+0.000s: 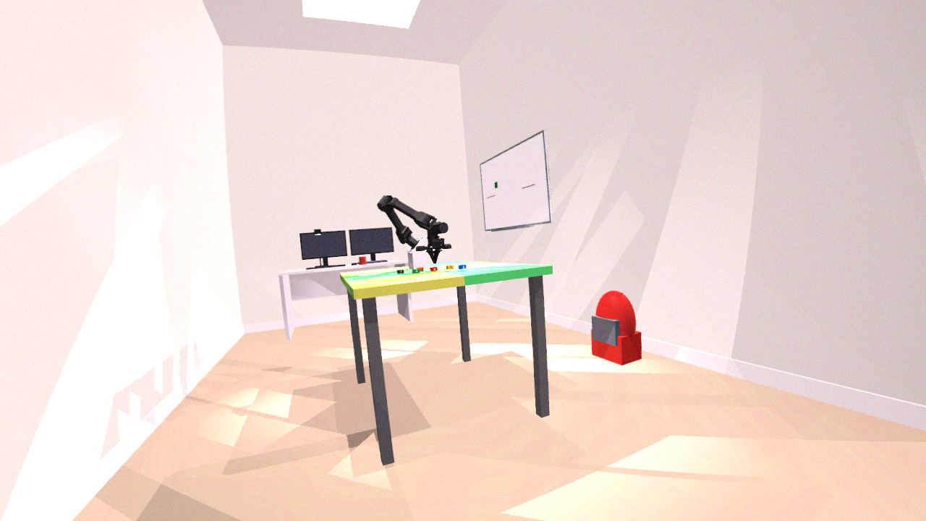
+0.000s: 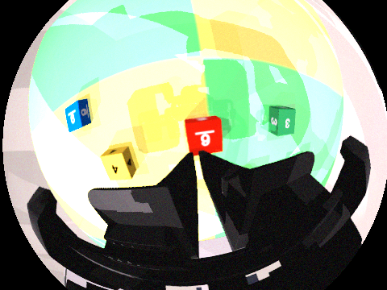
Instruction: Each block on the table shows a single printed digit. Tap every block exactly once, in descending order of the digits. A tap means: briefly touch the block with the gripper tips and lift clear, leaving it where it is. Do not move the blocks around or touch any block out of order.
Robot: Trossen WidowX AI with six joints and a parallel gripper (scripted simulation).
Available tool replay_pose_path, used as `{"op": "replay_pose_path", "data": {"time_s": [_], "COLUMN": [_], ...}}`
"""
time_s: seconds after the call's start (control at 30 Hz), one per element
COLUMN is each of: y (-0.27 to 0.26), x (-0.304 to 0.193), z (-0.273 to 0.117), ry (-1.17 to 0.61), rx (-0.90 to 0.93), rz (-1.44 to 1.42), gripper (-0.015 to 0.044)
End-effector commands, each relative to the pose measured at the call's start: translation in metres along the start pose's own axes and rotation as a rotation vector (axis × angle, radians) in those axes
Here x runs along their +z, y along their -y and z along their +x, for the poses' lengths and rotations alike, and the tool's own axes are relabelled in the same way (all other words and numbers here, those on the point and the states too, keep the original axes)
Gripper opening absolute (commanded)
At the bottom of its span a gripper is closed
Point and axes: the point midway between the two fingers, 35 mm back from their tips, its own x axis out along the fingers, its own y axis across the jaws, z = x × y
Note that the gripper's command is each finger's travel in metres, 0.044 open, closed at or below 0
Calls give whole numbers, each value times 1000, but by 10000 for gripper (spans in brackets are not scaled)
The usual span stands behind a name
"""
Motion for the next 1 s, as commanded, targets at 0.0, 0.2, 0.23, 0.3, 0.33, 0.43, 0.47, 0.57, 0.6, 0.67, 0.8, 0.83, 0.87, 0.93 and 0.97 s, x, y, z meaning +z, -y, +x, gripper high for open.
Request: {"op": "replay_pose_path", "data": {"time_s": [0.0,0.2,0.23,0.3,0.33,0.43,0.47,0.57,0.6,0.67,0.8,0.83,0.87,0.93,0.97], "y": [2,2,2,2,2,-8,-20,-68,-80,-90,-91,-91,-92,-91,-91], "x": [3,4,3,3,3,4,4,2,0,-2,-1,0,1,0,-1], "z": [-9,-85,-88,-88,-88,-88,-89,-90,-90,-90,-86,-76,-59,-21,-11], "ry": [3,3,3,3,3,3,4,4,4,4,4,4,5,5,4], "rx": [7,11,10,10,10,12,14,18,17,16,17,17,18,14,12], "rz": [17,17,17,17,17,16,16,17,18,18,18,18,18,18,18], "gripper": [20,20,20,20,20,20,20,20,20,20,20,20,20,20,20]}}
